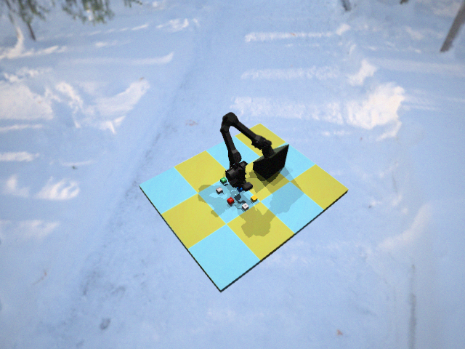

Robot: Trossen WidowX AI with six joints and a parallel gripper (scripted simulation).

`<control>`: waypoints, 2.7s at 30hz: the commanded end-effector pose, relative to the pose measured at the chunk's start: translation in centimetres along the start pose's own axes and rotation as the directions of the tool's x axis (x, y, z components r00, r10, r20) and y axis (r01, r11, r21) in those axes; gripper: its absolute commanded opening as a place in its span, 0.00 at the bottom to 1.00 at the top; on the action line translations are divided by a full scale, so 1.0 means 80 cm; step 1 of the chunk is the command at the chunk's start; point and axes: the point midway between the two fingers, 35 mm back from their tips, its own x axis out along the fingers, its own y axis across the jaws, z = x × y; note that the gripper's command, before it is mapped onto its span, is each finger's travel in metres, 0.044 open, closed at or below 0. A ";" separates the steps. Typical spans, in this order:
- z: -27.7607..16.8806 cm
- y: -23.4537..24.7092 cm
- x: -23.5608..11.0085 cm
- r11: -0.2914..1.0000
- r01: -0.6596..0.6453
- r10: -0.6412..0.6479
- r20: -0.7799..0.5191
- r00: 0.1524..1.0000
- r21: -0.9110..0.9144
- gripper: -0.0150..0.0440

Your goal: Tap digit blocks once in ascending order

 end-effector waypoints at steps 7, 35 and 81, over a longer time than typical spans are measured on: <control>-0.002 0.001 -0.034 1.000 0.003 -0.003 -0.007 1.000 -0.008 0.29; -0.039 0.140 -0.137 1.000 -0.006 0.006 -0.007 1.000 -0.007 0.29; -0.040 0.139 -0.035 1.000 -0.002 0.002 -0.006 1.000 -0.007 0.29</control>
